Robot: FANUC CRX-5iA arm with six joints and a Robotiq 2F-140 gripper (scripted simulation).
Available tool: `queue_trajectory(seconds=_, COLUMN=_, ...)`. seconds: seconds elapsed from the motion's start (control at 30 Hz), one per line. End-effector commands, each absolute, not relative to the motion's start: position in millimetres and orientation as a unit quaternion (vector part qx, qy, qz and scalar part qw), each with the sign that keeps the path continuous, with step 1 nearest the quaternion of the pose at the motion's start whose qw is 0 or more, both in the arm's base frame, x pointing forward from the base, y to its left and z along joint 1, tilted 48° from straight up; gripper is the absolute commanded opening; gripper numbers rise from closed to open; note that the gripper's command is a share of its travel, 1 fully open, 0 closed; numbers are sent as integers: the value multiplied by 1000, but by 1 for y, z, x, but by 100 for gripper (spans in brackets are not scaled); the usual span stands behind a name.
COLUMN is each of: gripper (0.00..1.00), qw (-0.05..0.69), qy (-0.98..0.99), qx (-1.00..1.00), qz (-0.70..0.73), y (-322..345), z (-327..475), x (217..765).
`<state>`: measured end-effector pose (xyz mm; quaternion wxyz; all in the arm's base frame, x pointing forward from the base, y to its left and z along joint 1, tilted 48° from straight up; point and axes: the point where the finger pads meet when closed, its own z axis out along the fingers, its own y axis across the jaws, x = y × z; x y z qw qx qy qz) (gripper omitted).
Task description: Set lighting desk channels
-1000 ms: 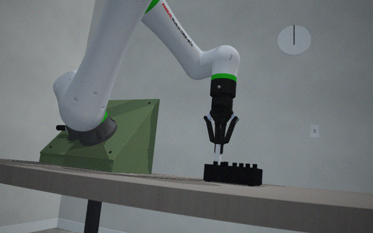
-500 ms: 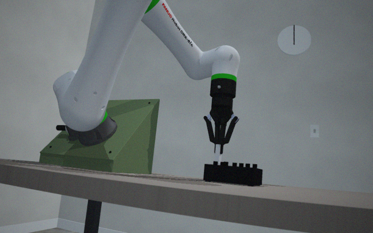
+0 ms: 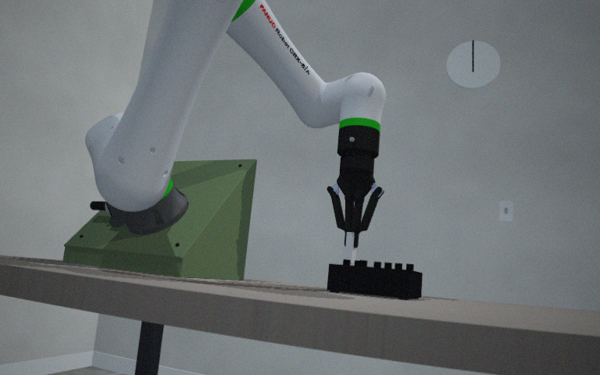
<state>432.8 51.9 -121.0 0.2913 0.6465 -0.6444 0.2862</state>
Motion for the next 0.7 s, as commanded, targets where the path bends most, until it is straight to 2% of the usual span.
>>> queue_trajectory(seconds=0.0, gripper=0, qw=291, qy=-644, qx=647, qz=286, y=51, z=-120, x=433)
queue_trajectory(seconds=0.67, gripper=0, qw=291, qy=-644, qx=647, qz=286, y=45, z=-113, x=433)
